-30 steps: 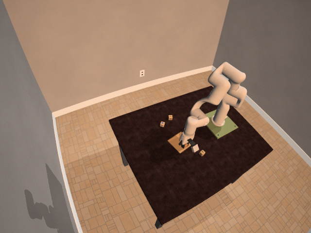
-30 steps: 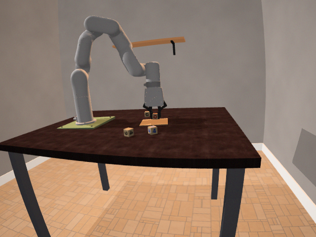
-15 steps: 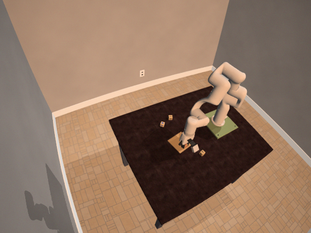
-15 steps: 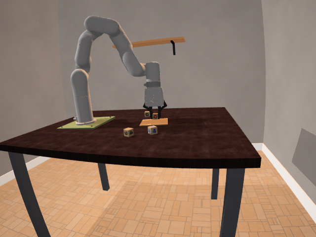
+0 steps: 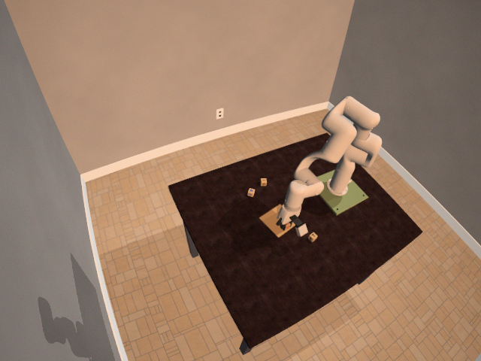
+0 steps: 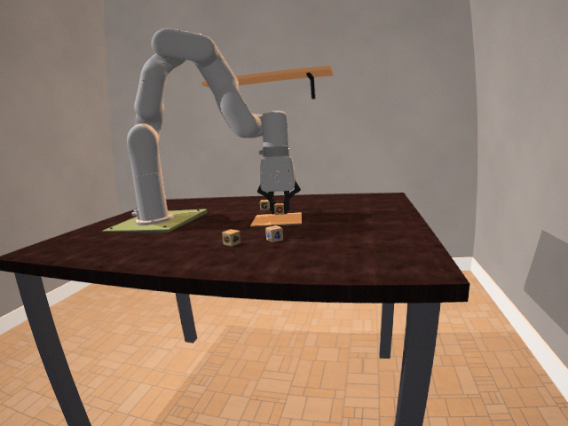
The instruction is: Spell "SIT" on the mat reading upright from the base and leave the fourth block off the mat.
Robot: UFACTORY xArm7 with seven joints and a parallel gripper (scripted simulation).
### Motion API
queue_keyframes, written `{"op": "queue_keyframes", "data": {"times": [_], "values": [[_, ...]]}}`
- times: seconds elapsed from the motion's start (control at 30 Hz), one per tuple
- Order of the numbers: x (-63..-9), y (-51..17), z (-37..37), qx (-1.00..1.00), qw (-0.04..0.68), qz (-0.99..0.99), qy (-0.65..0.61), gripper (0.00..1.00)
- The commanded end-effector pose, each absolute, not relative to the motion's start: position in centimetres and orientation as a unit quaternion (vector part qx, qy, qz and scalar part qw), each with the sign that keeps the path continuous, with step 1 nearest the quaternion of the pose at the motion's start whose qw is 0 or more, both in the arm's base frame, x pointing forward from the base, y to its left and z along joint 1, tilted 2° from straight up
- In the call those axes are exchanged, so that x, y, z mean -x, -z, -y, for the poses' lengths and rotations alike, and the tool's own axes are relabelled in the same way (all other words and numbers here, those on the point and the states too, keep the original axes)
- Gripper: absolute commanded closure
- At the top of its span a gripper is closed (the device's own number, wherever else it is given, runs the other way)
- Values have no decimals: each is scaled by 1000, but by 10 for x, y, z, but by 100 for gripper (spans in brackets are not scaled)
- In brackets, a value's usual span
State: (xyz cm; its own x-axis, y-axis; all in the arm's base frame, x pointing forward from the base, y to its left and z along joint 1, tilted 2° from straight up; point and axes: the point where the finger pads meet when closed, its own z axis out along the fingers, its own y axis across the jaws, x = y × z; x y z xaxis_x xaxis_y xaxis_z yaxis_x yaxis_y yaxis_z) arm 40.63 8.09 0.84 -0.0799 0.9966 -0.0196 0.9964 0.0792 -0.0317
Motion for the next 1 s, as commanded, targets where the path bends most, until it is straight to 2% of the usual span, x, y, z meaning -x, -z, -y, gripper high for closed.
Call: {"op": "queue_keyframes", "data": {"times": [0.0,0.97], "values": [[-408,-10,-81,678,3,735,-17,73],[-408,-6,-81,678,3,735,-17,73]]}}
